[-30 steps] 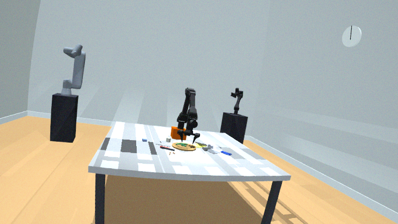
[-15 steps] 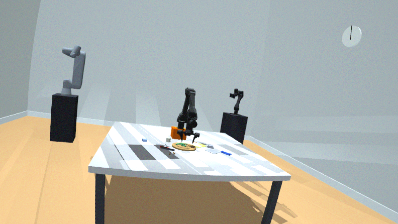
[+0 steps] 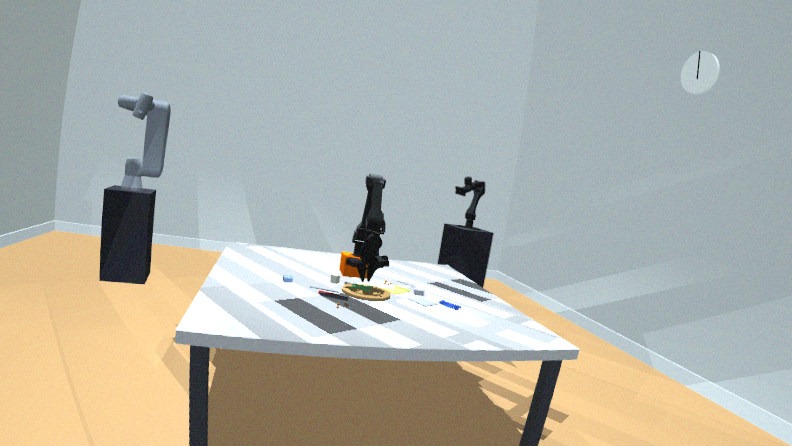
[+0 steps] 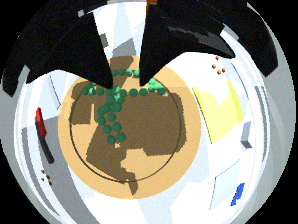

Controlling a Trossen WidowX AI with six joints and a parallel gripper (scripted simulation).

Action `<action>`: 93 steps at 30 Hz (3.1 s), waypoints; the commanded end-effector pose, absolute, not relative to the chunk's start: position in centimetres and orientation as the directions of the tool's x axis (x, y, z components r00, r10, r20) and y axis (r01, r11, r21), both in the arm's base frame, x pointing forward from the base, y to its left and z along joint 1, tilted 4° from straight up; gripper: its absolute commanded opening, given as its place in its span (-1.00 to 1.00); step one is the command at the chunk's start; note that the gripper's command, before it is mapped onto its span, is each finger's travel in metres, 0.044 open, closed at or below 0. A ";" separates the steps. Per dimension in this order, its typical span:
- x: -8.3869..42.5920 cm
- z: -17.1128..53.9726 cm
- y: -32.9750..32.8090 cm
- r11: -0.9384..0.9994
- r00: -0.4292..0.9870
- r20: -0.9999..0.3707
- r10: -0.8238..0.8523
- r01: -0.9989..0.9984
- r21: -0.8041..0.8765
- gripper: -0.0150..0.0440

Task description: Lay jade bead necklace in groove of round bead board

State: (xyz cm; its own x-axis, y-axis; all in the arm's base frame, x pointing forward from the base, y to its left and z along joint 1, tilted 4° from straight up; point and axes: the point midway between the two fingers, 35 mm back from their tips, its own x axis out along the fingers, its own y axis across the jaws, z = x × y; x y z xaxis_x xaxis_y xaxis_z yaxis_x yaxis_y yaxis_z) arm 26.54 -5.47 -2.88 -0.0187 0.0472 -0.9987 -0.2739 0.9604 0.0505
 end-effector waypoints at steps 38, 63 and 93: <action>27.5 -3.3 -10.3 0.401 -0.012 -0.999 0.037 -0.916 0.025 -0.08; 27.6 -4.9 -10.2 0.401 -0.008 -0.999 0.037 -0.916 0.022 -0.27; 27.3 -4.4 -10.3 0.397 -0.025 -0.999 0.038 -0.917 0.038 -0.49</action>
